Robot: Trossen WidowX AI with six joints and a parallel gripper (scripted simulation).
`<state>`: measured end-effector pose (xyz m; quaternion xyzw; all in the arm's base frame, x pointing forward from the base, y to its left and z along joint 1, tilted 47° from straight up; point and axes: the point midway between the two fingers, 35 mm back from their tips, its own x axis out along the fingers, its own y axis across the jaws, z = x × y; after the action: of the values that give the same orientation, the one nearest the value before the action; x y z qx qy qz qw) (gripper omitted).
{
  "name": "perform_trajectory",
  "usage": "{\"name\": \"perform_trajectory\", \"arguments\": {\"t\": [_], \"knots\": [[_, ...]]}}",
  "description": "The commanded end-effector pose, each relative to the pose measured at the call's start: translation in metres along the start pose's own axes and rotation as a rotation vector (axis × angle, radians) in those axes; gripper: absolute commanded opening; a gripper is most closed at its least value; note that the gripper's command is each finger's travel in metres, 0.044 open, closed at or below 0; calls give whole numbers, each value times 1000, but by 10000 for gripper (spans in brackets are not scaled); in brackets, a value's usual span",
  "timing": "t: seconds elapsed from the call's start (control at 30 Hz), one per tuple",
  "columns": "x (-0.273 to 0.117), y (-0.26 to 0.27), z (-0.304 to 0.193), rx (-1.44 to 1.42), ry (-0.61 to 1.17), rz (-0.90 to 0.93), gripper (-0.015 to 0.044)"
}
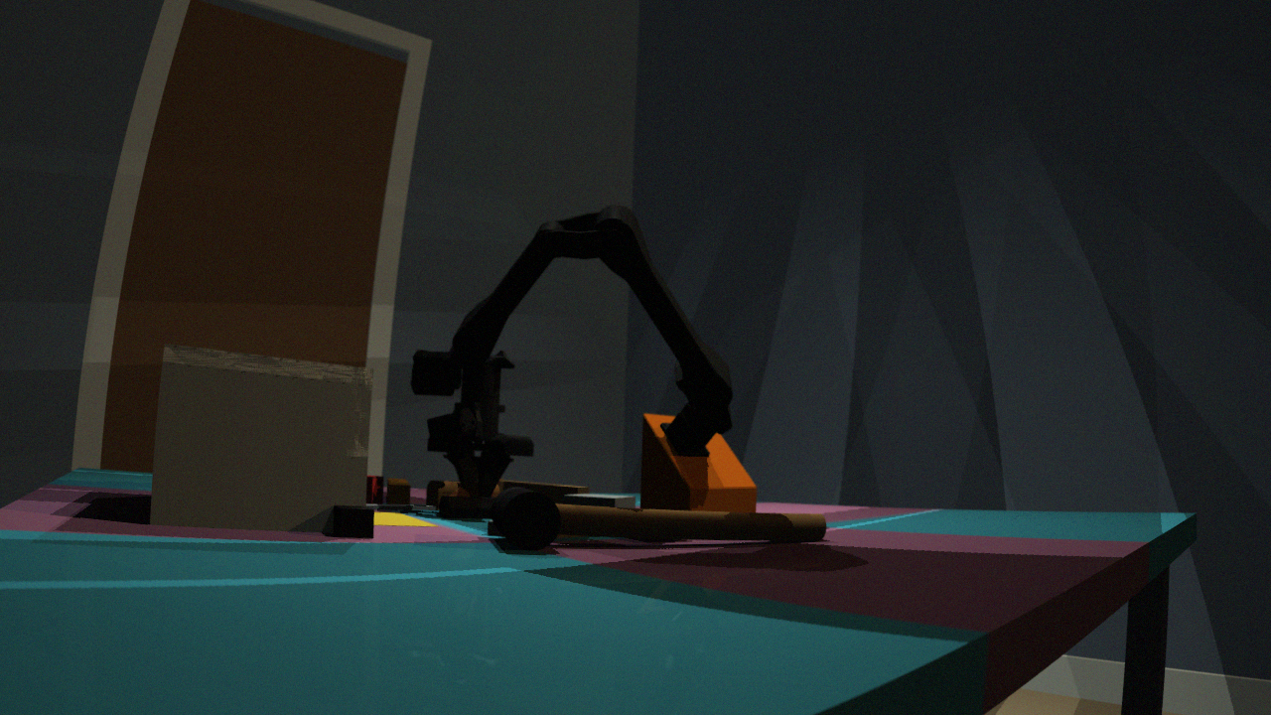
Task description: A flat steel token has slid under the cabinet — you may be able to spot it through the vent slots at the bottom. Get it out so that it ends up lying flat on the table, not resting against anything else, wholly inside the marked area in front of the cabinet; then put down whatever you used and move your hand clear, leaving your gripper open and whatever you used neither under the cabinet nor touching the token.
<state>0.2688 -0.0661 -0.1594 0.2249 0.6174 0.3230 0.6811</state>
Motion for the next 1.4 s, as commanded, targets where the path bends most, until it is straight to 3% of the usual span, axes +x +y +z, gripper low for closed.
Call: {"name": "perform_trajectory", "arguments": {"t": [0.0,1.37], "knots": [[-1,-1,7,1,-2,-2,0],[0,-2,61,-1,-4,-1,0]]}}
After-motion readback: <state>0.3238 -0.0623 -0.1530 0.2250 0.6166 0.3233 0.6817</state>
